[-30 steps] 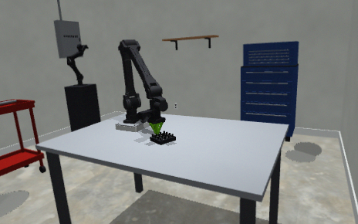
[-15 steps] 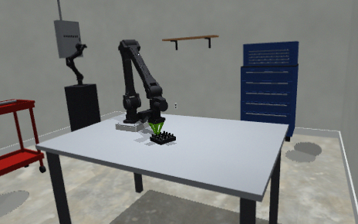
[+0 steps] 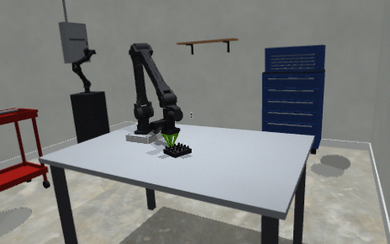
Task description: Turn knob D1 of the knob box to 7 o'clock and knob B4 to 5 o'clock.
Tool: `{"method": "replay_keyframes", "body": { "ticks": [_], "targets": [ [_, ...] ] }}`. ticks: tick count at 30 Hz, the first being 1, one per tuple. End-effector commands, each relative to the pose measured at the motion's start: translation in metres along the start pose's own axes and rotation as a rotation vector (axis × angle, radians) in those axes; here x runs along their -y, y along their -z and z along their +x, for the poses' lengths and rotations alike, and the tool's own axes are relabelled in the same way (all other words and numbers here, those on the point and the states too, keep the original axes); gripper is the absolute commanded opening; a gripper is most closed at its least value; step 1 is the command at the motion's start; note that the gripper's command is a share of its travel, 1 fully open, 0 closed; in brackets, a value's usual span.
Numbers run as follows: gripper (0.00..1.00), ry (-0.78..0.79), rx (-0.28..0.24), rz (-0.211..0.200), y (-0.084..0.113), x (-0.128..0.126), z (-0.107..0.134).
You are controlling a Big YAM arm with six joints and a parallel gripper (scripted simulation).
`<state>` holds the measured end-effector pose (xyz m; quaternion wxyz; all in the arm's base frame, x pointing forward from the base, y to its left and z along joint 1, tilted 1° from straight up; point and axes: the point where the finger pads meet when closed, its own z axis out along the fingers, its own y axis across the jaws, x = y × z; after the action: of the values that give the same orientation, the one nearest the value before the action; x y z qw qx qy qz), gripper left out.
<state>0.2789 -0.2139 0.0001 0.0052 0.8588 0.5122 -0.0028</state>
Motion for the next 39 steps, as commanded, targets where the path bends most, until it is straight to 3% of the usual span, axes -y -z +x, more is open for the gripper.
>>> {"method": "replay_keyframes", "body": {
  "ticks": [1,6,10,24,28,39],
  "targets": [
    [0.20,-0.022,0.008,-0.020,0.005,-0.008,-0.005],
    [0.20,-0.022,0.008,-0.025,0.009,-0.009,-0.005],
    [0.20,-0.022,0.014,-0.063,0.028,-0.024,-0.007],
    [0.20,-0.019,0.014,-0.066,0.061,-0.024,-0.006],
    [0.20,-0.018,0.011,-0.042,0.055,-0.016,-0.005],
    [0.20,-0.018,0.011,-0.046,0.053,-0.019,-0.005]
  ]
}}
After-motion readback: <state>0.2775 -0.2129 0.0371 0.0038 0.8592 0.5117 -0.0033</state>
